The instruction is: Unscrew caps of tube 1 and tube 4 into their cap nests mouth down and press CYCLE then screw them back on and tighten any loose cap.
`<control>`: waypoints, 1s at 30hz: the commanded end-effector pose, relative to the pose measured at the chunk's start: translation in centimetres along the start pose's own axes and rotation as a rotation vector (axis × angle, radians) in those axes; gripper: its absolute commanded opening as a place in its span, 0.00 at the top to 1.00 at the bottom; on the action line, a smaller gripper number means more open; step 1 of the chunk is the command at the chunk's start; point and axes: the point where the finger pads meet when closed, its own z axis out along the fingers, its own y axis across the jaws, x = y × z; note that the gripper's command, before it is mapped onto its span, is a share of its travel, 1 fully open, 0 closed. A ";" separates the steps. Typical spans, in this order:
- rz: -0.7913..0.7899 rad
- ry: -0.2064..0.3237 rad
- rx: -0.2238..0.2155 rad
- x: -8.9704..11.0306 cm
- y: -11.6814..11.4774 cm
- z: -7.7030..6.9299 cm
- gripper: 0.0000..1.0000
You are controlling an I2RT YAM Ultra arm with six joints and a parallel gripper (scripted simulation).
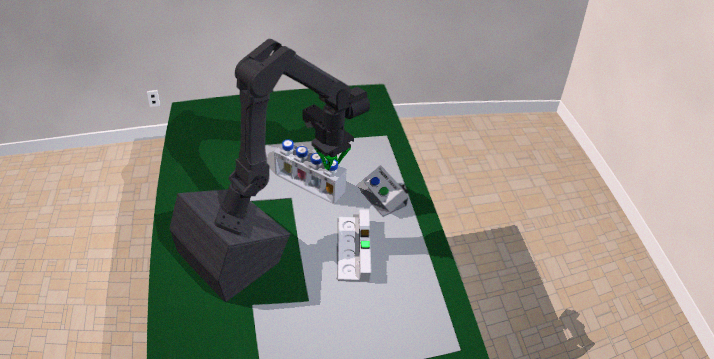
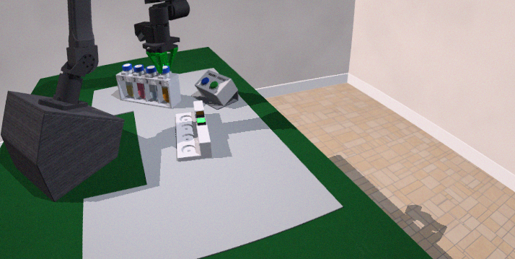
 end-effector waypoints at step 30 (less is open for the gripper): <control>1.439 -0.008 0.008 0.0 -0.2 -0.2 1.00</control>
